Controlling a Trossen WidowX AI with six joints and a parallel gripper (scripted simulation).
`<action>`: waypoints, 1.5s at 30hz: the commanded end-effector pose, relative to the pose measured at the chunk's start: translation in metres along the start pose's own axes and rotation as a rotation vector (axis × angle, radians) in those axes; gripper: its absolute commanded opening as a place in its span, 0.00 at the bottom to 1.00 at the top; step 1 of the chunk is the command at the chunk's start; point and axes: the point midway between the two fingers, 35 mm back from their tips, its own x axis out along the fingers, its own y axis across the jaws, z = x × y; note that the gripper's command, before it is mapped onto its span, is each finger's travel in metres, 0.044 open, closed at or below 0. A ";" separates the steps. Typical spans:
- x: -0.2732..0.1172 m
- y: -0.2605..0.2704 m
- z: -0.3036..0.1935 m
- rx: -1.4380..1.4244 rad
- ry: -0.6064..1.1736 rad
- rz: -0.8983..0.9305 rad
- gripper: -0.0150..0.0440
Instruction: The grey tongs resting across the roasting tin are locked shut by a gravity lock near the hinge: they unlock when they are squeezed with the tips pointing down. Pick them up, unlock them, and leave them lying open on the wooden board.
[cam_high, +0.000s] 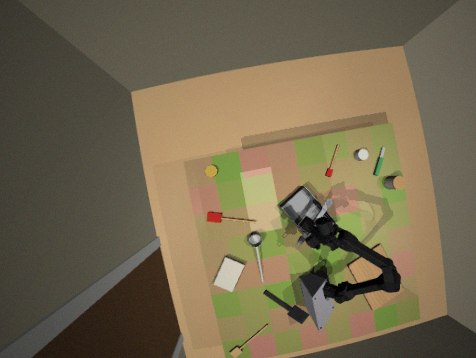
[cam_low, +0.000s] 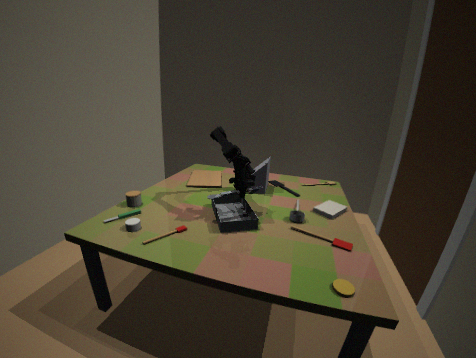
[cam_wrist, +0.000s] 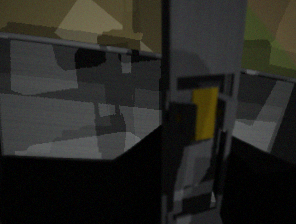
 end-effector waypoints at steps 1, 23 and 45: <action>-0.003 -0.002 -0.001 0.001 0.010 0.045 0.00; -0.007 0.002 -0.007 -0.007 0.042 0.226 0.00; -0.015 0.035 -0.050 0.808 0.096 0.198 0.00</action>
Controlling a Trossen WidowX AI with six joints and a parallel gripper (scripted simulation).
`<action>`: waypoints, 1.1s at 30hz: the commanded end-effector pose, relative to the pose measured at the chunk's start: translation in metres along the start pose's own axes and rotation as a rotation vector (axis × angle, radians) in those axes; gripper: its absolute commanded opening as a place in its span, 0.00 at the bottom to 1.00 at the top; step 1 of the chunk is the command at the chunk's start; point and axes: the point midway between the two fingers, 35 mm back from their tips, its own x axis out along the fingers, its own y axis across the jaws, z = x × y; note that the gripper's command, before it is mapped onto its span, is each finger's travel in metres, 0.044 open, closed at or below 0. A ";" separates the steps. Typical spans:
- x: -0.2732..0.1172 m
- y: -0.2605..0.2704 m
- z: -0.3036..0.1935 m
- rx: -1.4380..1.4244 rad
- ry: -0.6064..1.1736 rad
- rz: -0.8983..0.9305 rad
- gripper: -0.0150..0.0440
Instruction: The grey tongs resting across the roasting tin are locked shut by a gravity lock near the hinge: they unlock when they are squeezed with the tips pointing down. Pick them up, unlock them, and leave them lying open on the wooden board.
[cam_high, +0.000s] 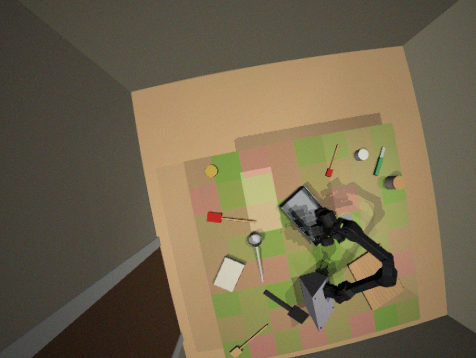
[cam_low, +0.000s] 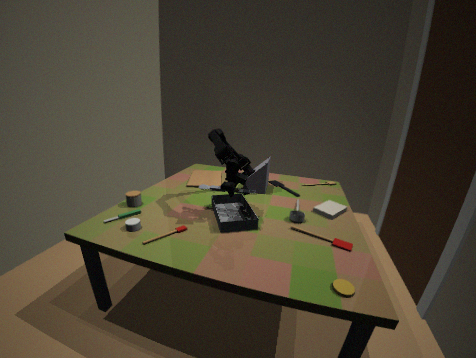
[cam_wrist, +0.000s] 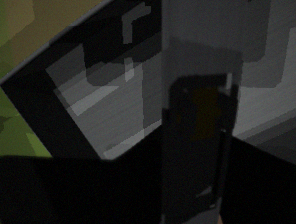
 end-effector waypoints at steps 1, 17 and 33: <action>-0.004 0.000 -0.012 0.163 -0.010 -0.007 0.00; -0.005 0.004 -0.057 0.837 -0.025 0.002 0.00; -0.006 0.014 -0.101 1.512 -0.034 0.013 0.00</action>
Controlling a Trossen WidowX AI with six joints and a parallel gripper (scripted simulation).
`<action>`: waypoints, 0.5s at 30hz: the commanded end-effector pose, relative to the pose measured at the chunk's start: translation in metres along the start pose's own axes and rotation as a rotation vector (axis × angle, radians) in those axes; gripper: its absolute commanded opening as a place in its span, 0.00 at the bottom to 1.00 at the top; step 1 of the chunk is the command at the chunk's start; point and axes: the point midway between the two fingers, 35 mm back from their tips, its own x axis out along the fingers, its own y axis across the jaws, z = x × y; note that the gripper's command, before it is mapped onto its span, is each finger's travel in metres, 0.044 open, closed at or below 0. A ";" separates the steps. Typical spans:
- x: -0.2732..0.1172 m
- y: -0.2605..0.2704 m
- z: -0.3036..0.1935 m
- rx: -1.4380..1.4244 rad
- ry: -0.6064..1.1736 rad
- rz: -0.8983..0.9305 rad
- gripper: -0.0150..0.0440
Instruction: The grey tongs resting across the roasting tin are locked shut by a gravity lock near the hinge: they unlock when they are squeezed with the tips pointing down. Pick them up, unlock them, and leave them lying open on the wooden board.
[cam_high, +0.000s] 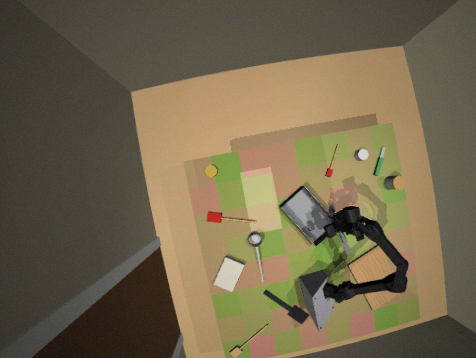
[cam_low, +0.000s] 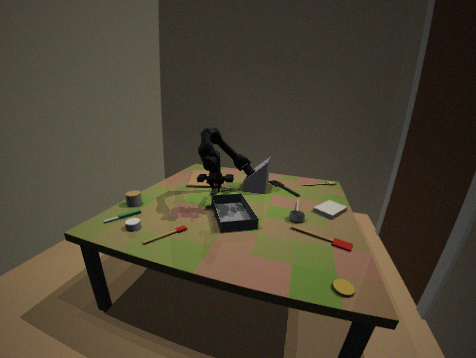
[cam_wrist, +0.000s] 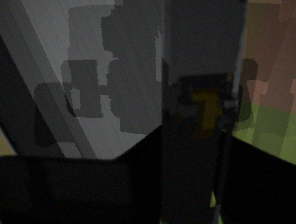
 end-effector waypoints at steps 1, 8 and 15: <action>-0.004 -0.010 -0.005 0.163 -0.010 0.005 0.00; -0.005 -0.027 -0.014 0.458 -0.011 0.008 0.00; -0.006 -0.044 -0.024 0.752 -0.012 0.008 0.00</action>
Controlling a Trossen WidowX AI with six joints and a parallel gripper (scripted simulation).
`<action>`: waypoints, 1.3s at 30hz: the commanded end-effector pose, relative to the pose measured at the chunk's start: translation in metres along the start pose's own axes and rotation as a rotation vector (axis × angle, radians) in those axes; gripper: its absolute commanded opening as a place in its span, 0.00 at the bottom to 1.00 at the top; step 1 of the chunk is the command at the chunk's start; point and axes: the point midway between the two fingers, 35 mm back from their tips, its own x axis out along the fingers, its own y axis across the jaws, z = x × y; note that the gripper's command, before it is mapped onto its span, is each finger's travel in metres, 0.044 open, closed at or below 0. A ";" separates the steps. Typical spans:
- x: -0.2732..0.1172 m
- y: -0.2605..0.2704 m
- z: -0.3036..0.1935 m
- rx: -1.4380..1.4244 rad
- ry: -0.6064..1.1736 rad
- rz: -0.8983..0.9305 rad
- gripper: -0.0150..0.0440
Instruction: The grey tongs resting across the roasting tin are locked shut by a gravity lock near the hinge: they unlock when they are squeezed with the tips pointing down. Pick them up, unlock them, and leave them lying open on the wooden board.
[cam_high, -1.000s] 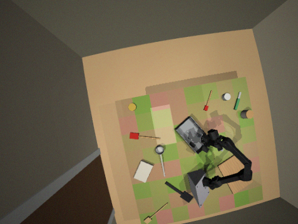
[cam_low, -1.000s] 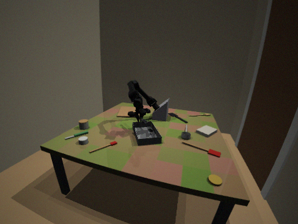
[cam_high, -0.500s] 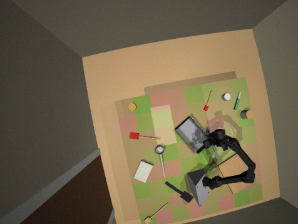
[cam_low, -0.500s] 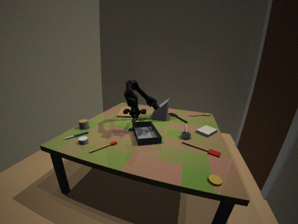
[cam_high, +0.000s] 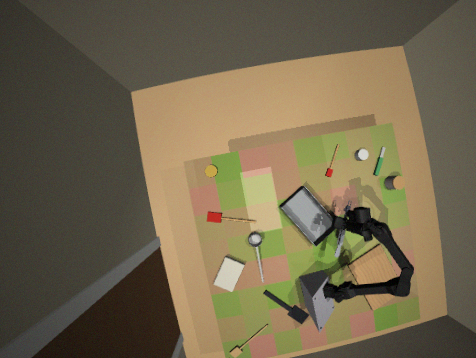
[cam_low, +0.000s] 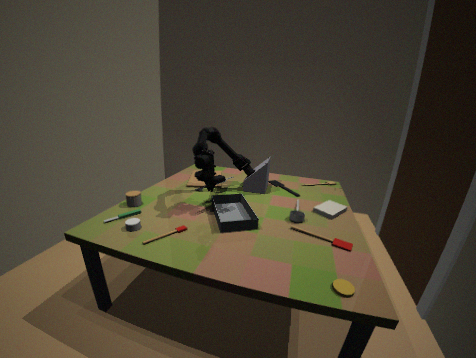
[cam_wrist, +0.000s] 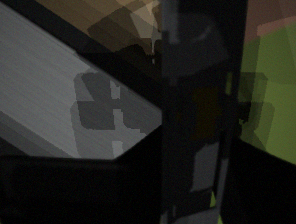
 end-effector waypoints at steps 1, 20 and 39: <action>-0.004 -0.011 0.001 0.163 -0.006 0.008 0.00; -0.008 -0.063 -0.001 0.963 -0.016 0.008 0.00; -0.013 -0.114 -0.010 1.761 -0.039 0.010 0.00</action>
